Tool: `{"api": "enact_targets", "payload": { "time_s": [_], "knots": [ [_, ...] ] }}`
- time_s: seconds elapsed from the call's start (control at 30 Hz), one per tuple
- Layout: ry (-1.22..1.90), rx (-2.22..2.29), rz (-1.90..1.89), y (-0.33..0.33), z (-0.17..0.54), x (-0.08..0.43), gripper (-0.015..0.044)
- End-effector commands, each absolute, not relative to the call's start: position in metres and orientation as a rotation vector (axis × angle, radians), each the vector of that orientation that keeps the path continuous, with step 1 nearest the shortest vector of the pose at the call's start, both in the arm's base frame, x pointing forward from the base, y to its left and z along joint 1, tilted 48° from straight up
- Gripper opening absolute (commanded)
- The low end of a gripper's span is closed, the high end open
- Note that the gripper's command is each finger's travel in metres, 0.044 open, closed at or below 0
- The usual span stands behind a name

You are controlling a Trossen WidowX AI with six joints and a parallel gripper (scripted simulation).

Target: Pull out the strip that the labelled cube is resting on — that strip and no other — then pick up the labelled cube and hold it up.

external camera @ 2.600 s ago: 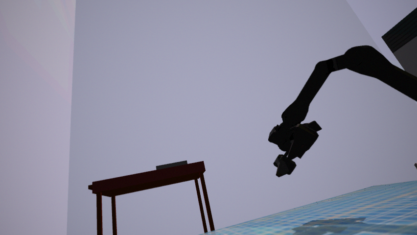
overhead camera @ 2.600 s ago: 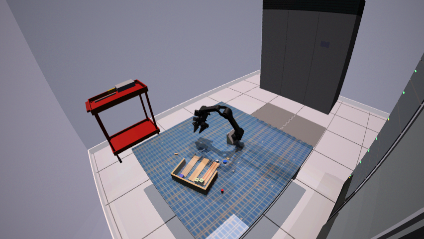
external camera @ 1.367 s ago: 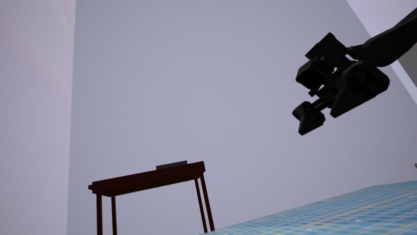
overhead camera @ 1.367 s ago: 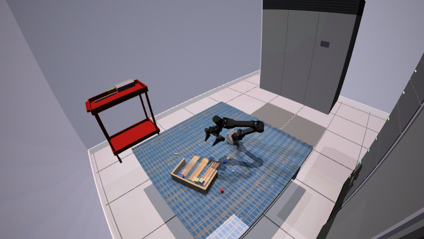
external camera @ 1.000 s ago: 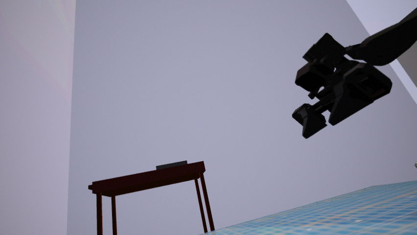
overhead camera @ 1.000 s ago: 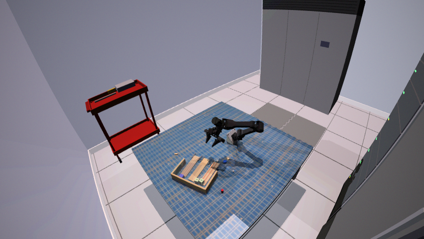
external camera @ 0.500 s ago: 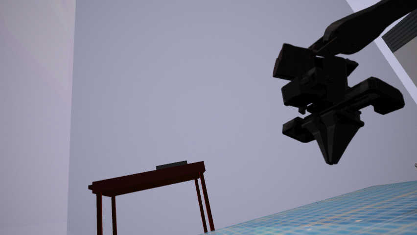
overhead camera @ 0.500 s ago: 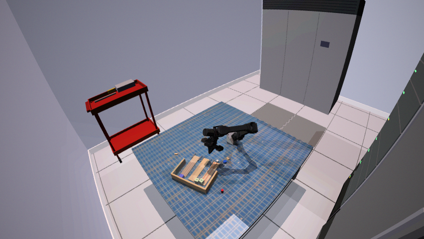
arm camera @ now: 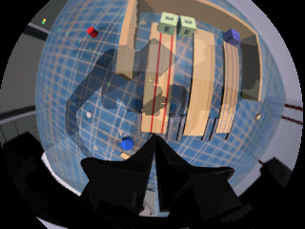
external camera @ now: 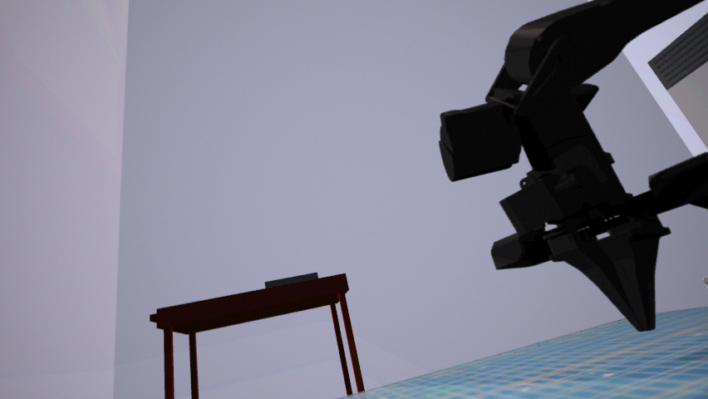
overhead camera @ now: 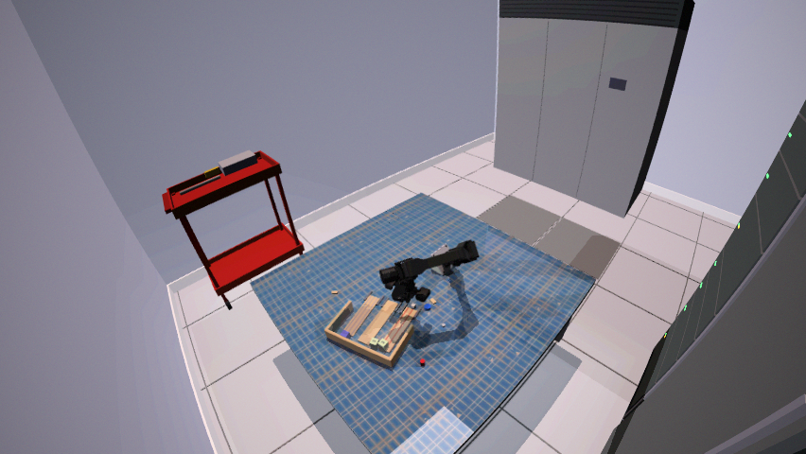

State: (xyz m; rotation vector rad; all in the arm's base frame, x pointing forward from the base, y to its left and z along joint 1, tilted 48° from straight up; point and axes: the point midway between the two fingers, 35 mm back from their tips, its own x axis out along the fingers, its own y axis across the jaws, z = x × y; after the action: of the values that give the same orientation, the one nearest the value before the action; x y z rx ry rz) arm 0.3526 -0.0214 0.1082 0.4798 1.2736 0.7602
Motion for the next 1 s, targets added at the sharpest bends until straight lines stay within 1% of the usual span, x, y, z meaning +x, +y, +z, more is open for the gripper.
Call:
{"api": "enact_targets", "payload": {
  "time_s": [0.0,0.97],
  "knots": [
    [1.309,0.456,0.790,-0.018,0.107,0.352,0.0000],
    [1.308,0.455,0.789,0.011,0.078,0.357,0.0000]
  ]
}}
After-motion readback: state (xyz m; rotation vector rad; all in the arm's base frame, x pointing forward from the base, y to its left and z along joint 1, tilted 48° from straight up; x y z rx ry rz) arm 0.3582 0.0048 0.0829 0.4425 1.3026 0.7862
